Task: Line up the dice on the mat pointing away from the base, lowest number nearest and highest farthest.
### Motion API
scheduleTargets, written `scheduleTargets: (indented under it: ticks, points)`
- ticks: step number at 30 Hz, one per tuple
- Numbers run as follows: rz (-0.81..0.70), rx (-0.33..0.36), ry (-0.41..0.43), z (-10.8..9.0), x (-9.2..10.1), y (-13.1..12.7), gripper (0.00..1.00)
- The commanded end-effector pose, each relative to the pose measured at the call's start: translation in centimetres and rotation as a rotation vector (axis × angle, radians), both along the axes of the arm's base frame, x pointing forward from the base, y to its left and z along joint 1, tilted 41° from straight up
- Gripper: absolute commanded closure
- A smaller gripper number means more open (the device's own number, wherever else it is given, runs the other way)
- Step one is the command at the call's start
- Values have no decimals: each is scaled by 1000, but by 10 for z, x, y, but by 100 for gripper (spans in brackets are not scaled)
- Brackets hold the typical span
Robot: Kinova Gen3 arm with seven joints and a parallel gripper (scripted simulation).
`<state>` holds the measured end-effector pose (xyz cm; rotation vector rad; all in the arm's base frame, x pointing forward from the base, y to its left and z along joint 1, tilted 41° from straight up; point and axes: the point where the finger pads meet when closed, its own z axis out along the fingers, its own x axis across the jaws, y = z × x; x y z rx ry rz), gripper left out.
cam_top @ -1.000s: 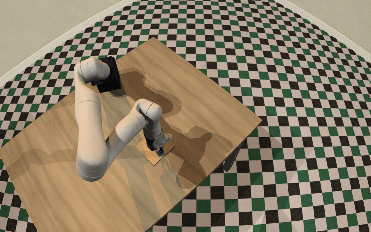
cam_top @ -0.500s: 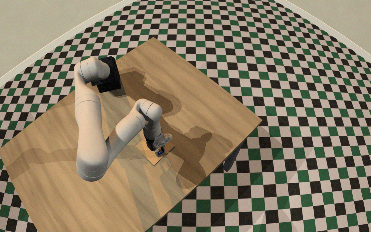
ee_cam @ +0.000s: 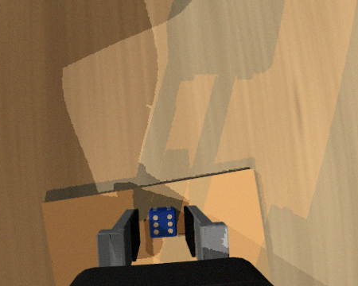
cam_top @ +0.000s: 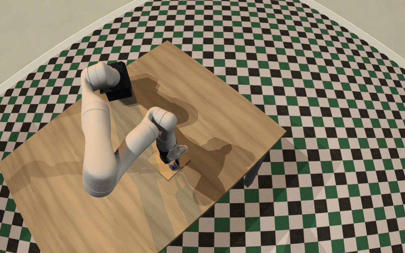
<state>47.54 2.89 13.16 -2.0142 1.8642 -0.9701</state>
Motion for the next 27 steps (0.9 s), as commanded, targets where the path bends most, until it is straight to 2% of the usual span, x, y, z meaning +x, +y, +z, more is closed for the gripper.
scheduleTargets:
  ticks: [1, 13, 27]
  points:
    - [2, -1, -6, 7, -2, 2, 36]
    - [2, -1, -6, 45, -33, 15, 36]
    - [2, -1, -6, 66, -50, 23, 36]
